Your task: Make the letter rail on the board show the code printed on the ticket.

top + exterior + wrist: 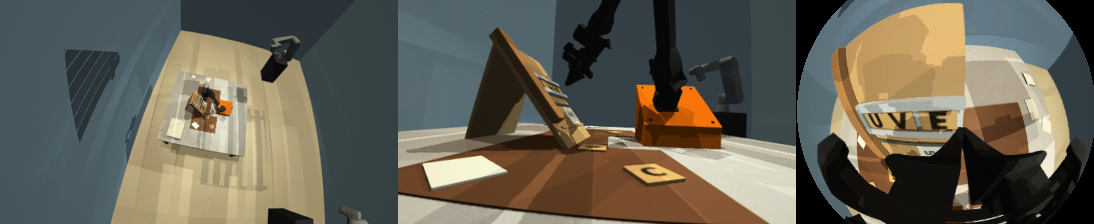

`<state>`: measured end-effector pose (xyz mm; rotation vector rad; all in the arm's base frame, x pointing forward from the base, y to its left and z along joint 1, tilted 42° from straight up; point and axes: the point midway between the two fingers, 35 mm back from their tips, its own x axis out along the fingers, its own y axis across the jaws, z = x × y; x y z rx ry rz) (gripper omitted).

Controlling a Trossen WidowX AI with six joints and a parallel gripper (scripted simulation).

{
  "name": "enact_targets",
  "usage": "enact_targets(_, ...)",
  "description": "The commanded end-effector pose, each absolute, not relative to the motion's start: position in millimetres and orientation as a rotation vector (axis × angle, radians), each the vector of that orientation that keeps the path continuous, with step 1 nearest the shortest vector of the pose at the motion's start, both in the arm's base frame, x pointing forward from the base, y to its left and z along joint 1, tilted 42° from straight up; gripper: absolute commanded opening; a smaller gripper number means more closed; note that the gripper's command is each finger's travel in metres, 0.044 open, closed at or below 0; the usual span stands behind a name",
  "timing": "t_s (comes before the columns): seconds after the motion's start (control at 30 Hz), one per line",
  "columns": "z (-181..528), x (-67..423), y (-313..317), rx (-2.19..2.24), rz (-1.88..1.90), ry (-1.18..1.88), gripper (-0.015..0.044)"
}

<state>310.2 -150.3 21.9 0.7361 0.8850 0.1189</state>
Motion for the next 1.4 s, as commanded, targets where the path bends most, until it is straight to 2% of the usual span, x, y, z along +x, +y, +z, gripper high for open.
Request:
enact_targets(0.0,16.2,318.6,-162.4,0.685,0.235,1.138,0.0000)
enact_targets(0.23,19.6,317.9,-158.5,0.685,0.368,1.296,0.0000)
enact_targets(1.37,15.4,324.3,-156.2,0.685,0.368,1.295,0.0000)
